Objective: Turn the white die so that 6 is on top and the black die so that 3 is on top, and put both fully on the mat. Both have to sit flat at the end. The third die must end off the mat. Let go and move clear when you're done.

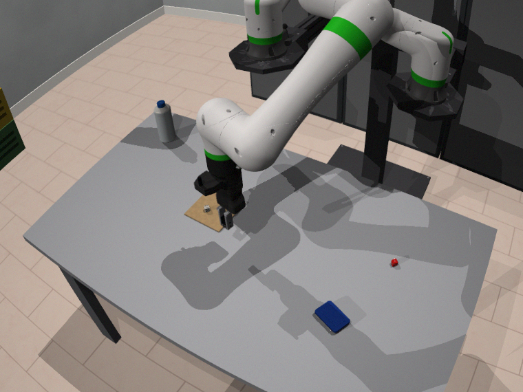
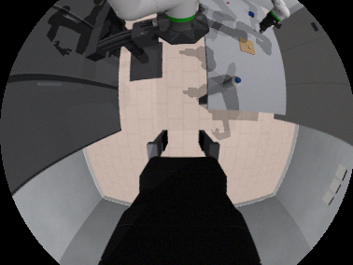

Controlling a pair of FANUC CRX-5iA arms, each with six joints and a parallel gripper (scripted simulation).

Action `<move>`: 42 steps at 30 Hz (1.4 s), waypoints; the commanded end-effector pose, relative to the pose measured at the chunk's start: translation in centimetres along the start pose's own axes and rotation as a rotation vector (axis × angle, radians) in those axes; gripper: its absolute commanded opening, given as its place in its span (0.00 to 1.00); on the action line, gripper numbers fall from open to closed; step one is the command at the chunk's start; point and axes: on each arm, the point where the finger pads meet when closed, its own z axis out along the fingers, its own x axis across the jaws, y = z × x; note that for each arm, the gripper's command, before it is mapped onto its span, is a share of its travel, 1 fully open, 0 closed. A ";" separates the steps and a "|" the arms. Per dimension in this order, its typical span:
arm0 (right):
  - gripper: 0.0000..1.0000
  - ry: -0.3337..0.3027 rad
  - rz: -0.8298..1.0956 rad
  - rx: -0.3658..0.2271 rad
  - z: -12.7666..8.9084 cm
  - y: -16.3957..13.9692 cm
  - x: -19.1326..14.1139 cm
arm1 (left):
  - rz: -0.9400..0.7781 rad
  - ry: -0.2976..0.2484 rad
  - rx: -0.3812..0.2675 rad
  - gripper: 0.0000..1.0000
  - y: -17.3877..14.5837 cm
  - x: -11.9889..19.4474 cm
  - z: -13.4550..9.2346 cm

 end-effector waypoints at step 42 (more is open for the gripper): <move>1.00 0.000 0.000 -0.002 -0.1 0.0 0.0 | 0.492 0.000 0.003 0.34 9.5 14.0 3.4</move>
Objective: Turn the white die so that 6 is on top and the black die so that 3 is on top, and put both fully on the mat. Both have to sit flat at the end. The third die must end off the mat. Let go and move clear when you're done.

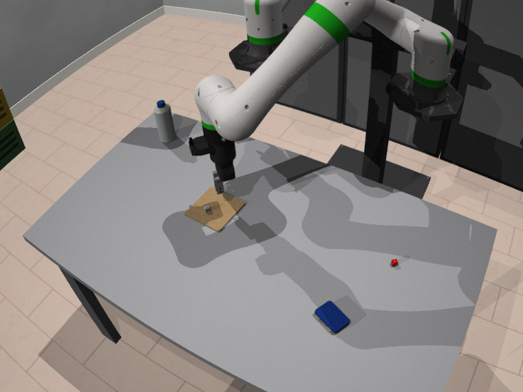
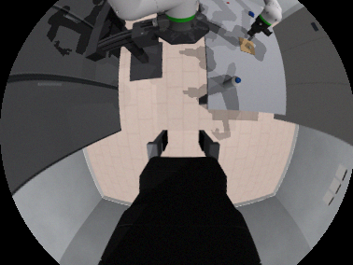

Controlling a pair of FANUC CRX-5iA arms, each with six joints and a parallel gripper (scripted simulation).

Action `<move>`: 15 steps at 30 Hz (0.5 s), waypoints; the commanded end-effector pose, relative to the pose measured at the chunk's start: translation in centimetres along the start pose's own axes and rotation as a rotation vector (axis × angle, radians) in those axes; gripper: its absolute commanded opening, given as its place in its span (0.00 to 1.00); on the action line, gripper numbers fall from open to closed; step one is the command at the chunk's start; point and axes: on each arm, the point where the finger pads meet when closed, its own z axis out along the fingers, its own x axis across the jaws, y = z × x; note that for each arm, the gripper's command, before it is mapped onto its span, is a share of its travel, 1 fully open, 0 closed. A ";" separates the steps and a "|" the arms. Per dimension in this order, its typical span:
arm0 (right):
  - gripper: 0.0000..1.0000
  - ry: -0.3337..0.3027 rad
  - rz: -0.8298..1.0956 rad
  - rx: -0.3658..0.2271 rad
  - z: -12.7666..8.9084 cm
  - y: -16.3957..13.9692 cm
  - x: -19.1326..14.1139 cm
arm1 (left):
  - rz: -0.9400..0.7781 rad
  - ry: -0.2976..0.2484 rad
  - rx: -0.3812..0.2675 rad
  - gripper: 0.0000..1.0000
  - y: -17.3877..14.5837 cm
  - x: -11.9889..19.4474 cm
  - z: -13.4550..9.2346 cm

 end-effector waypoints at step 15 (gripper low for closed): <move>1.00 0.000 0.000 -0.002 -0.1 0.0 0.0 | 0.000 0.000 0.003 0.34 -0.3 0.0 5.8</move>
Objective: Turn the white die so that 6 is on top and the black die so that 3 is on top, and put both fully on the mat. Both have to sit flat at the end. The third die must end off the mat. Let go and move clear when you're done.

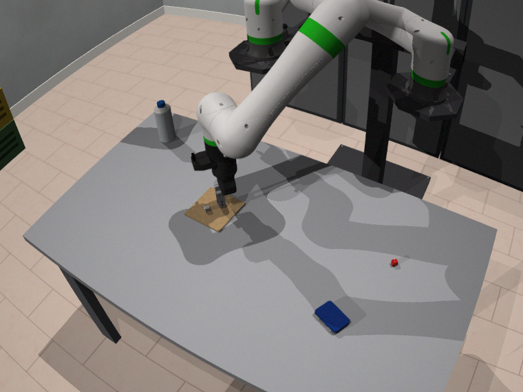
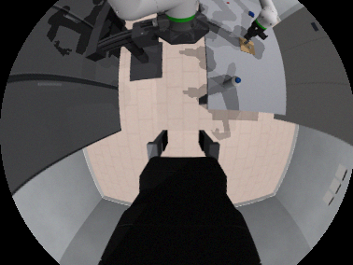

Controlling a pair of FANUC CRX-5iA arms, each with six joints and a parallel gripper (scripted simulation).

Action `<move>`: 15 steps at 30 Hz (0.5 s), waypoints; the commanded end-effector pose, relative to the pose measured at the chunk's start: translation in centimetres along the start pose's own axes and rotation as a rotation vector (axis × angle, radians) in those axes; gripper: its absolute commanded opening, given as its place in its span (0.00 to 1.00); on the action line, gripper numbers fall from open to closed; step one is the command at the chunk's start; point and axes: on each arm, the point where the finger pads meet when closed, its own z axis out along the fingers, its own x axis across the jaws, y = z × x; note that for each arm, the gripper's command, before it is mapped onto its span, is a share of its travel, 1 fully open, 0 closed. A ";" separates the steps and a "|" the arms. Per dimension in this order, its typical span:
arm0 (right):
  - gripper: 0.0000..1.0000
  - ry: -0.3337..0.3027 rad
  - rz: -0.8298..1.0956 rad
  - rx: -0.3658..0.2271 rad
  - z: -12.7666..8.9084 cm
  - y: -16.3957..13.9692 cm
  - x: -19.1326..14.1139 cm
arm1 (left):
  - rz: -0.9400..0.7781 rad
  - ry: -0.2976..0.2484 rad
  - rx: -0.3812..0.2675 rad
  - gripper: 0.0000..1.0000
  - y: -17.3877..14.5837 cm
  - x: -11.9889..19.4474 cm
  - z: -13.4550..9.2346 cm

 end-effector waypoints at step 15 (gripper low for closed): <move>1.00 0.000 0.000 -0.002 -0.1 0.0 0.0 | 0.000 0.000 0.003 0.34 -0.2 0.0 0.7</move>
